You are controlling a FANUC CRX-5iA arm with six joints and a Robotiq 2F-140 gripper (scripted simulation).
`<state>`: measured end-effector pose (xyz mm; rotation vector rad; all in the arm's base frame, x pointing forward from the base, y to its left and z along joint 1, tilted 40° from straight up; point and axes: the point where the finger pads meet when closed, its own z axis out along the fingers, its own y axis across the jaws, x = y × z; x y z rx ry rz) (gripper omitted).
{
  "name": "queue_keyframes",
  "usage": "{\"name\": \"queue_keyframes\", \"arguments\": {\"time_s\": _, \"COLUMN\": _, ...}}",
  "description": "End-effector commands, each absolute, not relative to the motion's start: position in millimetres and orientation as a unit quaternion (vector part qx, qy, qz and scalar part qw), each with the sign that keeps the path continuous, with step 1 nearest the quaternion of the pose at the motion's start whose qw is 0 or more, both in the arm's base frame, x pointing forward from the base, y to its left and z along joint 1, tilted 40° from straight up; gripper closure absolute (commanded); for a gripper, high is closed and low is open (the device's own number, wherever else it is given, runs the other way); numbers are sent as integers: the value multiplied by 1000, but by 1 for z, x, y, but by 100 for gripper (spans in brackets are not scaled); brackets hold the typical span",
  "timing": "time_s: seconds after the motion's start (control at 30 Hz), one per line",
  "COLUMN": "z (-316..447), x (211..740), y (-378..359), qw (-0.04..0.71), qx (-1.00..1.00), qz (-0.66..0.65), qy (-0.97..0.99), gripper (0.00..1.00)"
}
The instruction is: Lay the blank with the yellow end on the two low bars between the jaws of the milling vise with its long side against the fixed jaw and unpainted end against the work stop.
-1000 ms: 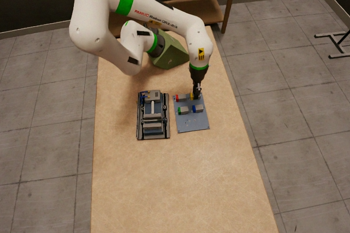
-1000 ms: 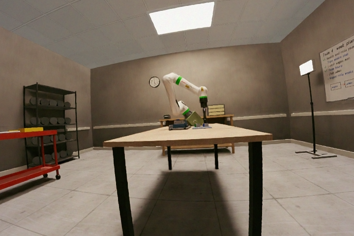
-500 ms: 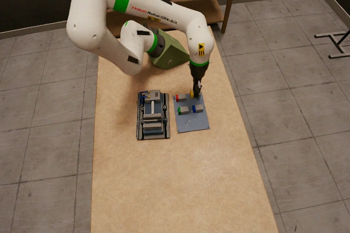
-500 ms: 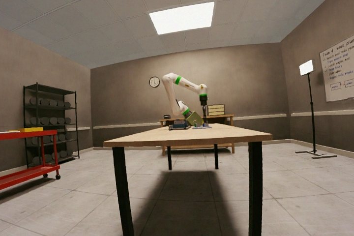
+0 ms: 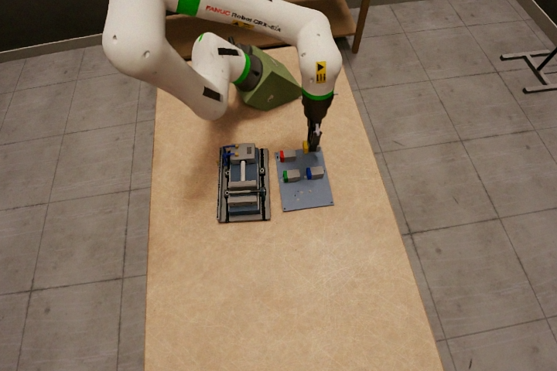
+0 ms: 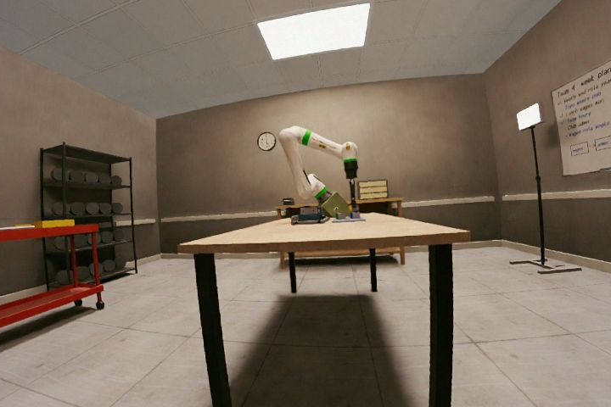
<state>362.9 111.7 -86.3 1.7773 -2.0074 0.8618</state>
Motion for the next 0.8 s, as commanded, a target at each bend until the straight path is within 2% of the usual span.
{"name": "queue_keyframes", "arguments": {"time_s": 0.0, "z": -79, "x": 362, "y": 118, "qw": 161, "qx": 623, "qz": 302, "qy": -703, "gripper": 90}}
{"name": "queue_keyframes", "arguments": {"time_s": 0.77, "z": -52, "x": 357, "y": 140, "qw": 161, "qx": 623, "qz": 302, "qy": -703, "gripper": 90}}
